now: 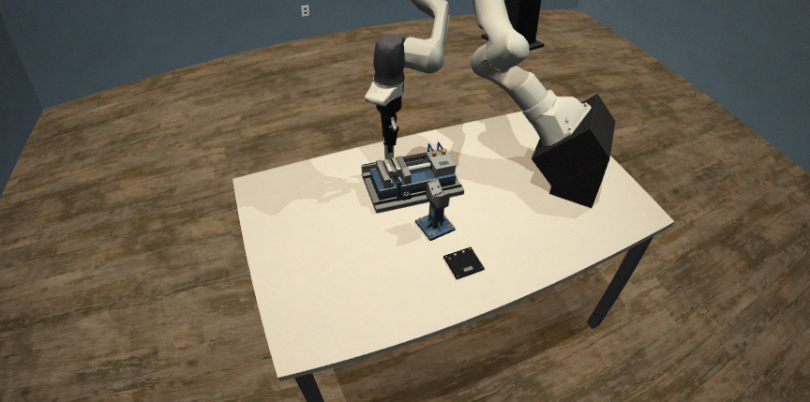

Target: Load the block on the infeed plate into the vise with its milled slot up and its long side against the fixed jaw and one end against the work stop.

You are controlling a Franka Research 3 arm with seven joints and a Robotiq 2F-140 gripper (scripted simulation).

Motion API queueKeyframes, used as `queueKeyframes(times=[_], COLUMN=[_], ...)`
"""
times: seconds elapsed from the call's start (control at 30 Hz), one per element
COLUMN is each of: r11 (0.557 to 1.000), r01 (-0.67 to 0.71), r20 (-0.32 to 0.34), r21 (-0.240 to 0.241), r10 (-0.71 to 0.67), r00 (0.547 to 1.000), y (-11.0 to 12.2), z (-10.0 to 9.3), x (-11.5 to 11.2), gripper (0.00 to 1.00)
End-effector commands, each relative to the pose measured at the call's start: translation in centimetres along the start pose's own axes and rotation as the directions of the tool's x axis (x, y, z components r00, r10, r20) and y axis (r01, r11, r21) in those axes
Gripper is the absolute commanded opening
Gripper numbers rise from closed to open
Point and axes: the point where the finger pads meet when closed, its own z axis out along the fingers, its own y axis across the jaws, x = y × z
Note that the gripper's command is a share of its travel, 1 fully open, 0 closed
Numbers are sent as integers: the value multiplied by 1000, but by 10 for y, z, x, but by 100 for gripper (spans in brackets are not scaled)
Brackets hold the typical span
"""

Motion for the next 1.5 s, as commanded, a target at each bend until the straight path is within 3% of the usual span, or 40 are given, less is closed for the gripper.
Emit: queueKeyframes(times=[0.0, 0.93, 1.47], r11=[1000, 1000, 1000], r01=[-2, -2, -2], r20=[-4, -4, -4], r21=[4, 4, 4], r10=[2, 2, 2], r00=[1000, 1000, 1000], y=[1, 11, 11], z=[-1, -2, -25], x=[2, 2, 2], gripper=[0, 0, 0])
